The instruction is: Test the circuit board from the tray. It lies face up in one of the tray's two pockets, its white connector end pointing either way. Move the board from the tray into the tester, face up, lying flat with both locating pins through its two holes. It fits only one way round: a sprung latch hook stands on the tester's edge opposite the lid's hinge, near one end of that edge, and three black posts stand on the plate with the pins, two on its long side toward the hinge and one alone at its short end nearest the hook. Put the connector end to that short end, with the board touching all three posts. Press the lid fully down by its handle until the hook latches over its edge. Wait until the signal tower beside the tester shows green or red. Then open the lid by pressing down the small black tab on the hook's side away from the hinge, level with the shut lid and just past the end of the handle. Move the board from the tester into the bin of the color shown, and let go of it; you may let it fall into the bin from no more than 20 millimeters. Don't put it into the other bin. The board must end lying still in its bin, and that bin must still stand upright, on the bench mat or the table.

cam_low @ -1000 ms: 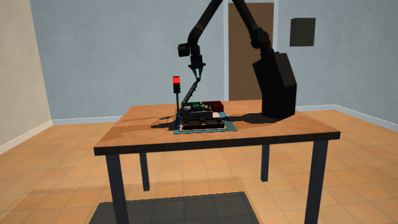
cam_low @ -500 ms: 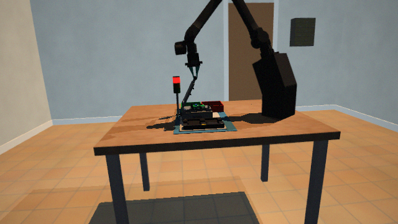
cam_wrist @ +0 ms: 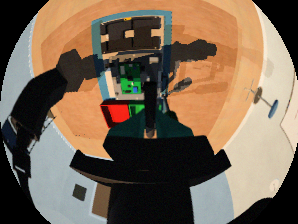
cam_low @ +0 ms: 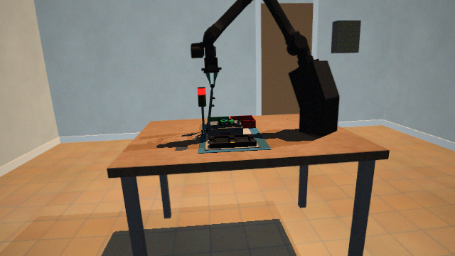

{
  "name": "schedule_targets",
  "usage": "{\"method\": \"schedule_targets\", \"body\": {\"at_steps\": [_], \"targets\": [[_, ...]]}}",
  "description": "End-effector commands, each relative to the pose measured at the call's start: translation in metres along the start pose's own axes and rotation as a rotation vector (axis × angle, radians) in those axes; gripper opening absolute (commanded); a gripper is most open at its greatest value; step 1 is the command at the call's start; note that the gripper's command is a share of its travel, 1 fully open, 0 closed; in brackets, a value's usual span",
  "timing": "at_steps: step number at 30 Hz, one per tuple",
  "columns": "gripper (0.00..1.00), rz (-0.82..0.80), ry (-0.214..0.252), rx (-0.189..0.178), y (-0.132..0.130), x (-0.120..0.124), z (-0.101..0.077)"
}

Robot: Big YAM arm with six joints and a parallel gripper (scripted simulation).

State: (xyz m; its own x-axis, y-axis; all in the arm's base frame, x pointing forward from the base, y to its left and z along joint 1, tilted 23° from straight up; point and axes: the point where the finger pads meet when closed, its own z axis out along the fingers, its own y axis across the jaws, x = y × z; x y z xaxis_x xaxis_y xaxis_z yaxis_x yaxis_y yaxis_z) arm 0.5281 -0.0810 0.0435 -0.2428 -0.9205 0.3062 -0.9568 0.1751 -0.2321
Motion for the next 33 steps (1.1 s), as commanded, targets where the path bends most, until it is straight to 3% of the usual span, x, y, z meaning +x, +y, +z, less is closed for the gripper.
{"method": "schedule_targets", "body": {"at_steps": [1,33], "targets": [[0.00,0.018,0.003,0.052,-0.041,0.007,-0.002],[0.00,0.020,-0.003,0.057,-0.080,0.007,-0.002]]}}
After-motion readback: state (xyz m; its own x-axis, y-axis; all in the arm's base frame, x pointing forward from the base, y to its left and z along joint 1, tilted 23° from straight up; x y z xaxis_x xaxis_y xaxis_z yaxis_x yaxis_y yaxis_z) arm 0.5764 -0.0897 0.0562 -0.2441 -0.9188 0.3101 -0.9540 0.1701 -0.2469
